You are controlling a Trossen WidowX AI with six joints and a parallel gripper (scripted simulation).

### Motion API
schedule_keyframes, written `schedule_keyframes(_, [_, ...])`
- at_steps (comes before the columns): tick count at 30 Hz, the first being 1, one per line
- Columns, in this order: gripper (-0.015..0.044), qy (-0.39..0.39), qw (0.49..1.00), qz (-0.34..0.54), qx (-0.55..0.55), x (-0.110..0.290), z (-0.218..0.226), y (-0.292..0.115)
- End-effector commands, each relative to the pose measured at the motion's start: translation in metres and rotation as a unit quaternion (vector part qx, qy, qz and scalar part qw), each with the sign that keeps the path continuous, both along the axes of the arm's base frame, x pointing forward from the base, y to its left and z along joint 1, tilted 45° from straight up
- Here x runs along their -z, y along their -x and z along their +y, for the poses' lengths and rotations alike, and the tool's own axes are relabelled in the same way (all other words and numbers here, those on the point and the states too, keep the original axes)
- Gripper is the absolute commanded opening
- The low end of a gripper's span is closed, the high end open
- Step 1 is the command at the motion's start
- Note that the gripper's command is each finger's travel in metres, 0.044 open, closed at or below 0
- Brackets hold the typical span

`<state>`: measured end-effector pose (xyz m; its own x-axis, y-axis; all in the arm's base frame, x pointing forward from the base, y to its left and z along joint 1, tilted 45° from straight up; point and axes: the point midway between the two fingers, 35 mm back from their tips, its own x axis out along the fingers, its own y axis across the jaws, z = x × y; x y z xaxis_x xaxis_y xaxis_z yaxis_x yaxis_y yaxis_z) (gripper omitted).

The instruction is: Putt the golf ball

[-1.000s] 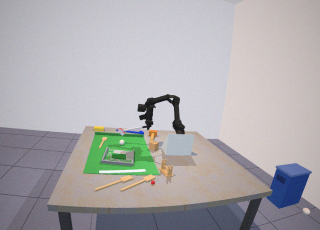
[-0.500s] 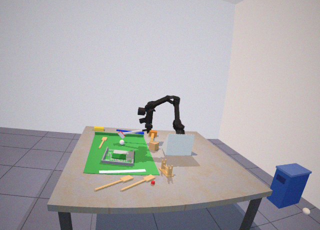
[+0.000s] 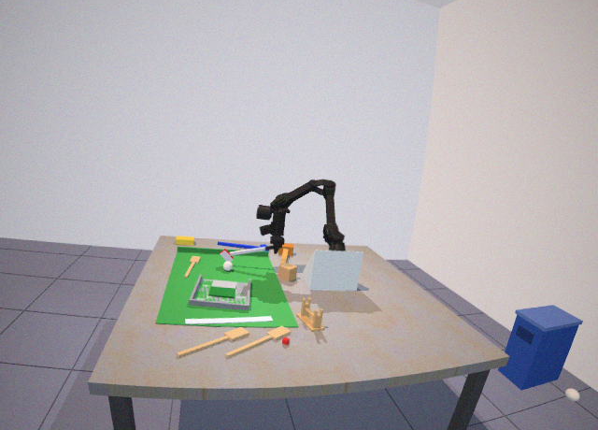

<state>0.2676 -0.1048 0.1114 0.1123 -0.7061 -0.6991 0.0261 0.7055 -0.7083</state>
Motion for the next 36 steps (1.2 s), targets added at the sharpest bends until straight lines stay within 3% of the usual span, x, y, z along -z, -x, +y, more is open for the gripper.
schedule_keyframes(1, [0.0000, -0.001, 1.000, 0.003, -0.003, 0.006, -0.003, 0.000])
schedule_keyframes(36, [0.0000, -0.001, 1.000, 0.007, -0.002, -0.006, -0.030, 0.001])
